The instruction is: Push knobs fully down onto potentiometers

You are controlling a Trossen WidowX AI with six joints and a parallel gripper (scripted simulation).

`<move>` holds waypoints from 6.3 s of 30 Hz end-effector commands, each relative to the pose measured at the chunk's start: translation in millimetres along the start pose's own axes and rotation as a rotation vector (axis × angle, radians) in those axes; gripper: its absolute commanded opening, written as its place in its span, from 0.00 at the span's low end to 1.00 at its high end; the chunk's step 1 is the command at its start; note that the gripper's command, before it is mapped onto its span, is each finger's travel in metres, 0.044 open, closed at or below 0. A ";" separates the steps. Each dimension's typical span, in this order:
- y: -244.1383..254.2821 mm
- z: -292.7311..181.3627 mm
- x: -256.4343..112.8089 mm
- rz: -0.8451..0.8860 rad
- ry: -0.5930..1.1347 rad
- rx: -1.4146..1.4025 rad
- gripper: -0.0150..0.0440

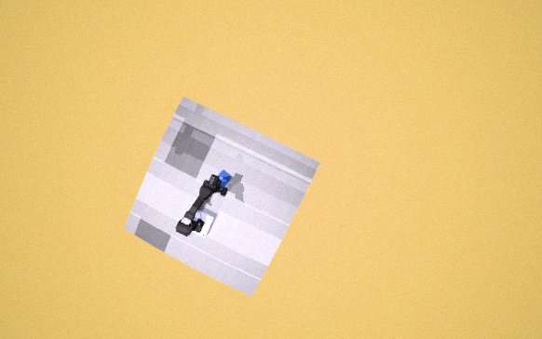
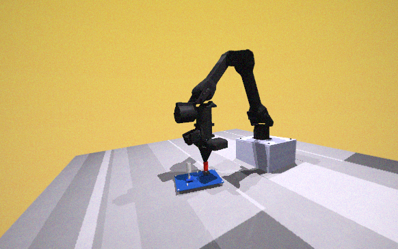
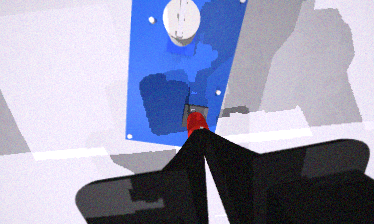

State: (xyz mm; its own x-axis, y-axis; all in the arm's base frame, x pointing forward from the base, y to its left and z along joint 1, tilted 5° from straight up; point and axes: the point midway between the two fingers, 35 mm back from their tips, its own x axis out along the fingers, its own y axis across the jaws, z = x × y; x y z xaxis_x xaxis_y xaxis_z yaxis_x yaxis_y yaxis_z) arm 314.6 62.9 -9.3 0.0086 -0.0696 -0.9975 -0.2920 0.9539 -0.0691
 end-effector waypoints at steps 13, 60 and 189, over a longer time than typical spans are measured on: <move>0.2 -3.5 -10.7 0.001 0.013 -0.003 0.43; 0.4 74.5 -35.4 0.002 -0.004 -0.001 0.25; 0.4 74.3 4.4 0.002 -0.004 -0.001 0.25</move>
State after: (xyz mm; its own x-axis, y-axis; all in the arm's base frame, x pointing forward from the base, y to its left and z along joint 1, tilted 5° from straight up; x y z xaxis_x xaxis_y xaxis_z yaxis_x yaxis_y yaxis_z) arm 385.4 85.1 -5.7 0.0159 -0.0691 -0.9975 -0.2917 0.9539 -0.0707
